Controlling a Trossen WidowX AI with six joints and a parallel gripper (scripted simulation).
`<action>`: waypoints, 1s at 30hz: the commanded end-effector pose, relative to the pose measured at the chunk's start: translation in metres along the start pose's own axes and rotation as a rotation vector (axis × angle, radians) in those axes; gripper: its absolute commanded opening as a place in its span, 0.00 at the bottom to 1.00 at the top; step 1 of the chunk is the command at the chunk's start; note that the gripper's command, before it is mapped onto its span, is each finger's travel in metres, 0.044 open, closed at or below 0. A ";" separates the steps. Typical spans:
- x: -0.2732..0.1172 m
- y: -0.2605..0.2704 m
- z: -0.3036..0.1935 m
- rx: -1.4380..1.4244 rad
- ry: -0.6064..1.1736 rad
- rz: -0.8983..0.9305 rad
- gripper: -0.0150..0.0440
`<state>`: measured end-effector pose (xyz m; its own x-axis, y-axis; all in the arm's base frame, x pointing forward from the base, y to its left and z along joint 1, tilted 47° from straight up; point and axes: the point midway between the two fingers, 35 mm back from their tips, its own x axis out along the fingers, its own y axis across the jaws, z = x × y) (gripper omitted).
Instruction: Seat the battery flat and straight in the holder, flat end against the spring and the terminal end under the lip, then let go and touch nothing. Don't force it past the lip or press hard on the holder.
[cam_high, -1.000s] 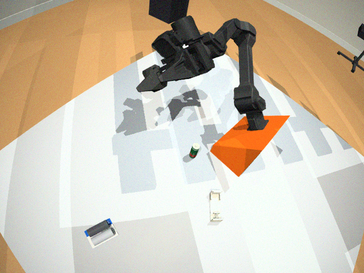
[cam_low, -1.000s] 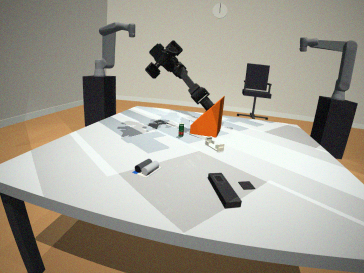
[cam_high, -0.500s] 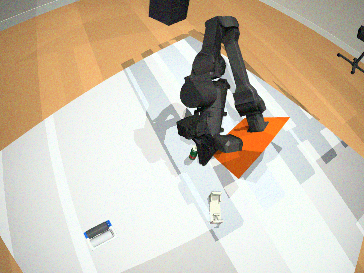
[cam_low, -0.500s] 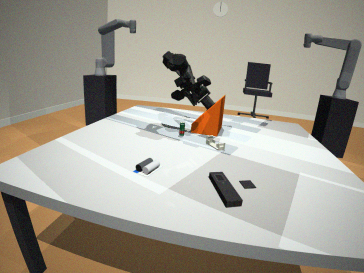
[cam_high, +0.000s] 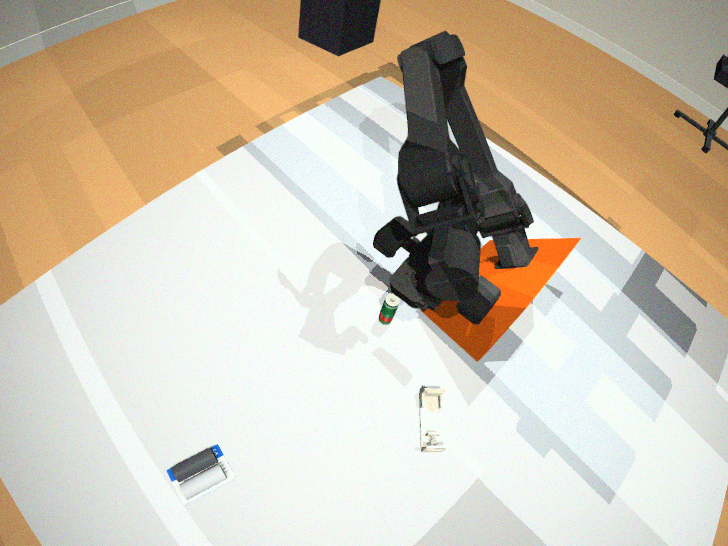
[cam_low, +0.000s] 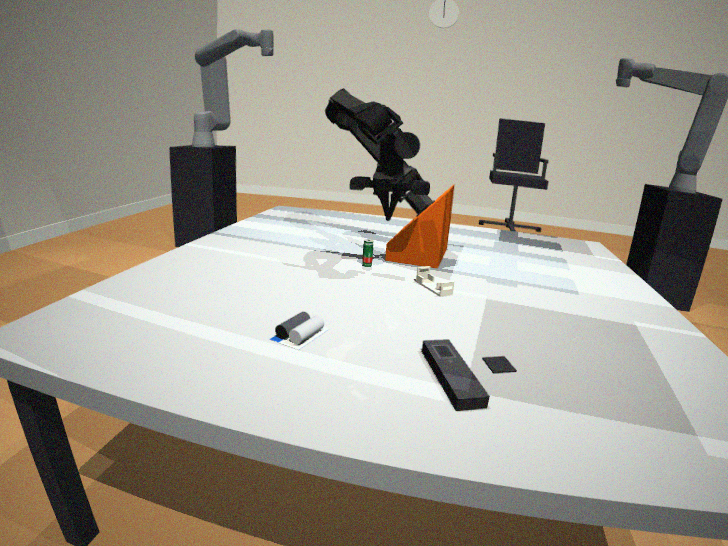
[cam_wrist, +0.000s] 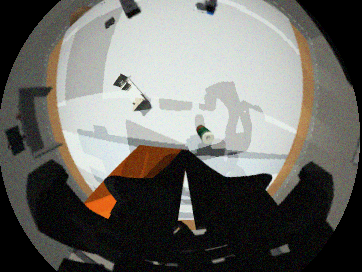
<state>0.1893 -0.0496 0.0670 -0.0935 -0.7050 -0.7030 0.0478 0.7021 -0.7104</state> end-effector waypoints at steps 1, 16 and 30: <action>0.001 -0.002 0.000 -0.009 0.007 -0.022 0.25; 0.080 -0.005 -0.001 -0.009 0.007 -0.025 0.25; 0.080 -0.021 0.002 -0.009 0.006 -0.020 0.25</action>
<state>0.1814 -0.1165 0.0211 -0.1049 -0.7143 -0.6920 0.0328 0.6929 -0.7202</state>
